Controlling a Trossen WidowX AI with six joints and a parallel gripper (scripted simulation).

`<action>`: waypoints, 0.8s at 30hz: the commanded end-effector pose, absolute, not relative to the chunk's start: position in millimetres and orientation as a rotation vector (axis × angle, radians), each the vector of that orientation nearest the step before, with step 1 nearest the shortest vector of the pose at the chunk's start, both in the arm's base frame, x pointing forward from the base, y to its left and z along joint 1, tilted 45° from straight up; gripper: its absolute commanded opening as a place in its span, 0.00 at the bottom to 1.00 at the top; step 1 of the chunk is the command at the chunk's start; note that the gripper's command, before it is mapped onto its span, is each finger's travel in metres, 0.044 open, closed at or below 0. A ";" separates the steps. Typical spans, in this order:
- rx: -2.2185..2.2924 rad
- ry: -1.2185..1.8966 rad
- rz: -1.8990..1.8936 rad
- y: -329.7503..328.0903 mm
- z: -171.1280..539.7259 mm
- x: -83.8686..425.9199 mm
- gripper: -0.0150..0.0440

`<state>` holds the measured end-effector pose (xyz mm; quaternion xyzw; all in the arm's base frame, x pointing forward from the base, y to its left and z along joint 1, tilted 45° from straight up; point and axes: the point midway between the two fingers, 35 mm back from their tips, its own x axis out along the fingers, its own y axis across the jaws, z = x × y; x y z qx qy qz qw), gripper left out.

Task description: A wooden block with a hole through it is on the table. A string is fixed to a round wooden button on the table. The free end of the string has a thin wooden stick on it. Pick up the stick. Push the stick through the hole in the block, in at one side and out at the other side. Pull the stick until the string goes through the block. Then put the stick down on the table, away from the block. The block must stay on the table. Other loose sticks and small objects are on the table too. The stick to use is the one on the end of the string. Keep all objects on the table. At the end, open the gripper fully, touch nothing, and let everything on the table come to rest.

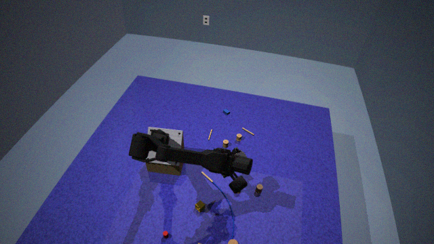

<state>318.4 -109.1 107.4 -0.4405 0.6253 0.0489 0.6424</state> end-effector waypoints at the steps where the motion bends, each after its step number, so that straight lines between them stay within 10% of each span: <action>1: -1.084 1.513 0.045 -153.5 112.3 281.8 1.00; 24: -1.171 1.697 -0.046 -209.1 120.9 214.6 0.91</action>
